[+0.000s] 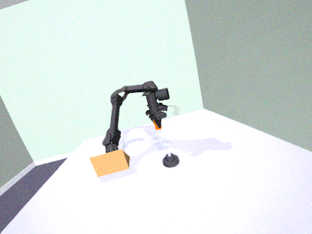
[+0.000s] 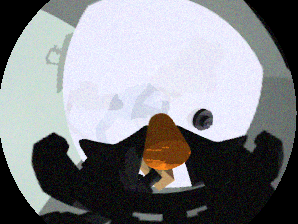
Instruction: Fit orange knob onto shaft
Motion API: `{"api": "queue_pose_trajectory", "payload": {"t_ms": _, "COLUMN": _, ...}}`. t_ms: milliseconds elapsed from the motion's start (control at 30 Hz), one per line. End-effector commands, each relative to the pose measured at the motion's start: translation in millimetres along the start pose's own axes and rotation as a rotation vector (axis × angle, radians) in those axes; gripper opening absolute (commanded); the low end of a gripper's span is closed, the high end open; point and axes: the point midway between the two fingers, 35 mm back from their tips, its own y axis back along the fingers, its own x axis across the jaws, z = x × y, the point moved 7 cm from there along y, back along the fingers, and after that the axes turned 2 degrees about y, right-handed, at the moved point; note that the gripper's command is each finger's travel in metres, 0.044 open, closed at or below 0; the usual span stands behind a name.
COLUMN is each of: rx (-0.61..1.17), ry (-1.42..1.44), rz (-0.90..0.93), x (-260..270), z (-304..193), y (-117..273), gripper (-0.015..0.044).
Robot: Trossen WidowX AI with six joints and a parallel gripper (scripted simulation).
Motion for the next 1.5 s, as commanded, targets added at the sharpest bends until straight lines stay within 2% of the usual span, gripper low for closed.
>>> {"api": "queue_pose_trajectory", "payload": {"t_ms": 0, "rx": -0.003, "ry": 0.004, "rz": -0.001, "x": 0, "z": 0, "y": 14, "gripper": 0.0000}}
{"api": "queue_pose_trajectory", "payload": {"t_ms": 1467, "rx": -0.003, "ry": 0.002, "rz": -0.014, "x": -123, "z": -24, "y": -16, "gripper": 0.0000}}
